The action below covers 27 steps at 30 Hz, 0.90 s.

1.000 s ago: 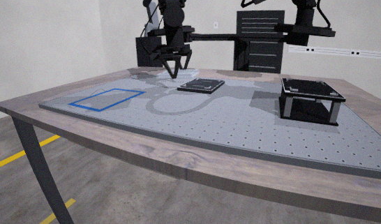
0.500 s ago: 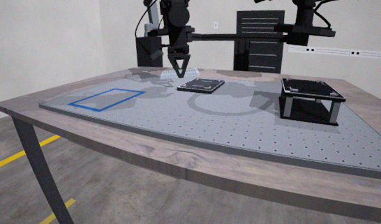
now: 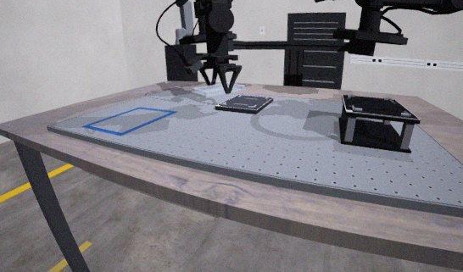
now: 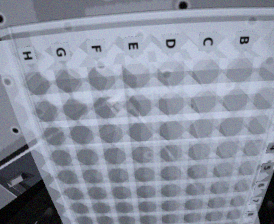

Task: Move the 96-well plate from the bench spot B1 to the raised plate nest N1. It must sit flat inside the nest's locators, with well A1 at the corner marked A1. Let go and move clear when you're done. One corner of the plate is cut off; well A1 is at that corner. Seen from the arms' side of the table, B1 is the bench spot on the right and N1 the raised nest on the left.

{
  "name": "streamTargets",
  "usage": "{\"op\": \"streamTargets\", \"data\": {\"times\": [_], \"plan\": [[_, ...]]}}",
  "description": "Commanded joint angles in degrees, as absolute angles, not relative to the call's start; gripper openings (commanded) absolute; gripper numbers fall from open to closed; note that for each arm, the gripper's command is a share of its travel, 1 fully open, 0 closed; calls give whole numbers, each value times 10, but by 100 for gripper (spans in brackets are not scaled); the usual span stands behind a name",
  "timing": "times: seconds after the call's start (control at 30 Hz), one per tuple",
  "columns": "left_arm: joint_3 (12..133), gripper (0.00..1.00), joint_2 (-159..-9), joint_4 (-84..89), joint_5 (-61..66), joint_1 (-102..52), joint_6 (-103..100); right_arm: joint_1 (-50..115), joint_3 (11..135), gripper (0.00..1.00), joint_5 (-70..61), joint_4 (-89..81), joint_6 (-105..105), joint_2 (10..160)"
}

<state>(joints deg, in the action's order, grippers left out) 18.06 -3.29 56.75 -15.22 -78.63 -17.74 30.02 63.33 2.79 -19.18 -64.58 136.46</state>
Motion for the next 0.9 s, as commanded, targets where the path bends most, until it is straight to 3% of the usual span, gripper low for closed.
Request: {"op": "streamTargets", "data": {"times": [0.0, 0.4, 0.87], "plan": [[178, 100, -17, 581, -164, -797, -189, 316, 650, 82, 48, -200, -528, 1355], [182, 100, -19, 583, -170, -804, -193, 319, 640, 82, 52, -194, -390, 1351], [182, 100, -20, 583, -171, -805, -194, 426, 623, 82, 44, -186, -500, 1357]]}}
